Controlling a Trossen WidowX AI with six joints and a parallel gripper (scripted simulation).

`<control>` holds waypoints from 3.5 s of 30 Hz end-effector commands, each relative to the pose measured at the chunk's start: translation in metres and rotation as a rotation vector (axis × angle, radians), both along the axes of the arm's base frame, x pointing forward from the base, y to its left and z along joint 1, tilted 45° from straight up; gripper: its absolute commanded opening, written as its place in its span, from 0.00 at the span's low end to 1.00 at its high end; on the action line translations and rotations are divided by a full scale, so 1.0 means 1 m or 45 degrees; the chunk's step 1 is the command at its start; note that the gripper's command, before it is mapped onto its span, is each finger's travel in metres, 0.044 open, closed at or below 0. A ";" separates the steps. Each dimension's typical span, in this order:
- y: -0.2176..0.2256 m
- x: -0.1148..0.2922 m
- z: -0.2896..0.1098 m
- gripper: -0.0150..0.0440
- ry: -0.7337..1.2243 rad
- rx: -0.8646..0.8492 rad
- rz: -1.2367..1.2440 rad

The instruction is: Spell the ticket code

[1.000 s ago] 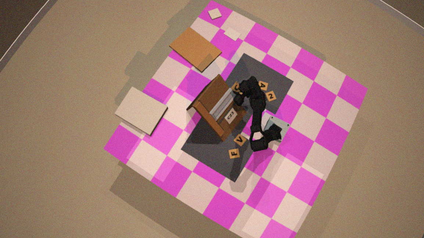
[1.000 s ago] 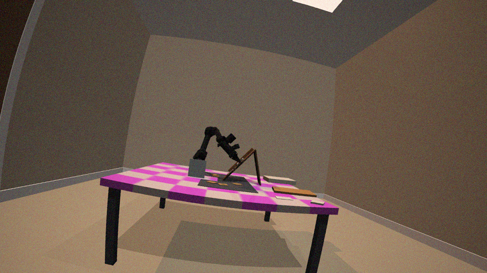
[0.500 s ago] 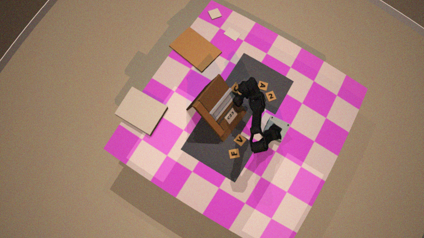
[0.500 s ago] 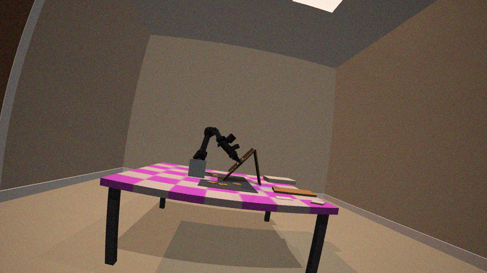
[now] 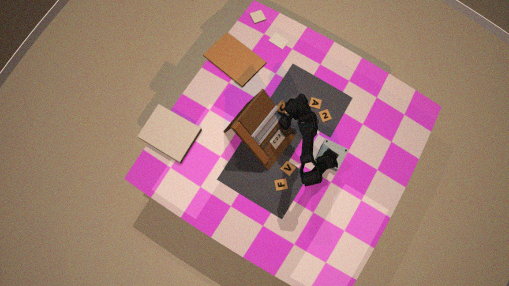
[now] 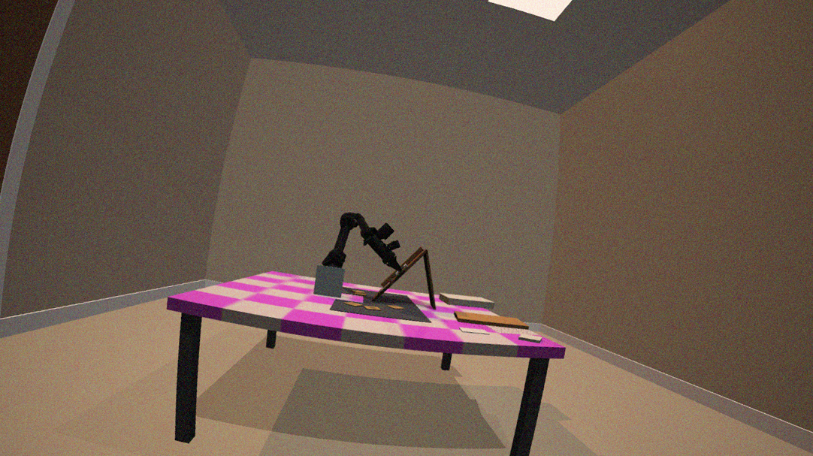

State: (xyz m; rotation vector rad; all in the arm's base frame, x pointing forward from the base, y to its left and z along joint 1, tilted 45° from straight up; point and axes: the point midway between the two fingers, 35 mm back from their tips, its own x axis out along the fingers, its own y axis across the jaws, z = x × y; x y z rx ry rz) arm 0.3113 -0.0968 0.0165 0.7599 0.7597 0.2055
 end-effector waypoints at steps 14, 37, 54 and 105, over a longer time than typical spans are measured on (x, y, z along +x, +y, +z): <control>0.006 0.001 0.006 0.25 0.002 -0.004 -0.005; 0.014 0.002 0.014 0.25 0.002 -0.003 -0.005; 0.021 0.002 0.020 0.25 0.002 -0.003 -0.005; 0.040 0.005 0.038 0.25 0.002 -0.001 -0.005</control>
